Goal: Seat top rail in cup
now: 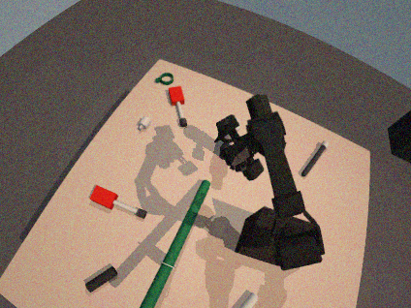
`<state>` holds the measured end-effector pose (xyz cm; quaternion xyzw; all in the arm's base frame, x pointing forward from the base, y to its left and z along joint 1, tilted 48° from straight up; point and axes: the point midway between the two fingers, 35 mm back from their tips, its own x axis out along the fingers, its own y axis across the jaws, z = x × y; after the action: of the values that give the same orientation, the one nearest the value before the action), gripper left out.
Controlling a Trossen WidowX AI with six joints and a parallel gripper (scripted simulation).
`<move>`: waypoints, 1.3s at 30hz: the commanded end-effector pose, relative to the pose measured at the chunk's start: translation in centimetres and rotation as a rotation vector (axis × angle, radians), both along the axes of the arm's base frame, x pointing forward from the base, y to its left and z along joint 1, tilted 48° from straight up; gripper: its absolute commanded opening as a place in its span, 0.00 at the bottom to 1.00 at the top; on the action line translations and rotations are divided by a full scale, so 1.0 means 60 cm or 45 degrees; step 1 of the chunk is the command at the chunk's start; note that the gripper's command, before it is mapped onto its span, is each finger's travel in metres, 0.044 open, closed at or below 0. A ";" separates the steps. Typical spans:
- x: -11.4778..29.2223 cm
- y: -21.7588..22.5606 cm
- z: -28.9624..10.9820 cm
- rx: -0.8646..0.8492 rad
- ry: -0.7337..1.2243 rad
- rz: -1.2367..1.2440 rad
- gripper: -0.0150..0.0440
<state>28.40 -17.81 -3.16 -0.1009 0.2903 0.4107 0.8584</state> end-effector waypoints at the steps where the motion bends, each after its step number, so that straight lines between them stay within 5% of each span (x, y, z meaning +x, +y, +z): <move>1: -0.039 -0.046 -0.086 -0.329 -0.579 0.442 1.00; 39: -0.025 0.027 -0.164 -0.367 -0.635 0.483 1.00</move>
<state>26.71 -16.47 -12.77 -0.3726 0.1023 0.4816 0.7866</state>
